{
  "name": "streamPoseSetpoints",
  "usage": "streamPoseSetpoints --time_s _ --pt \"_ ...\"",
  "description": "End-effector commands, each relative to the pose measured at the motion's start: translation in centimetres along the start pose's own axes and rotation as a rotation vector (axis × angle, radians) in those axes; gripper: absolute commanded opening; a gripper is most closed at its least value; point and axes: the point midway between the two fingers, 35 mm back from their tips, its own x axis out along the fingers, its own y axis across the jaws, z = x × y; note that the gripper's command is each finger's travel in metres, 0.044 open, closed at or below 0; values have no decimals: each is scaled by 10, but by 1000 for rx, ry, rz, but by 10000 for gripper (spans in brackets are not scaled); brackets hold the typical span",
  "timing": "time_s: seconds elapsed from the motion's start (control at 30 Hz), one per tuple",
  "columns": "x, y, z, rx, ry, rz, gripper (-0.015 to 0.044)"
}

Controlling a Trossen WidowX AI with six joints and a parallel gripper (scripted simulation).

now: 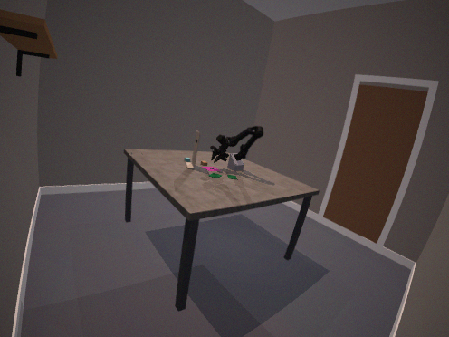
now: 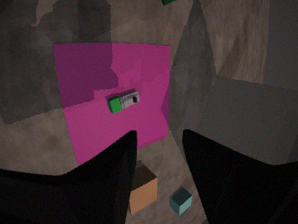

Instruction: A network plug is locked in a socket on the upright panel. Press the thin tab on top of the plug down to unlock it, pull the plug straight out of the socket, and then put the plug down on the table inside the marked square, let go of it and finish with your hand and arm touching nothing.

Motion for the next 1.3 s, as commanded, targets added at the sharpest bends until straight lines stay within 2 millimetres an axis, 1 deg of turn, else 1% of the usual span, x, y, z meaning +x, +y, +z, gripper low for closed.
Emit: streamPoseSetpoints --time_s 0.0,1.27 --pt "-4 -4 0 -8 -3 -3 156" --pt "-40 -24 2 -6 -6 -5 156"
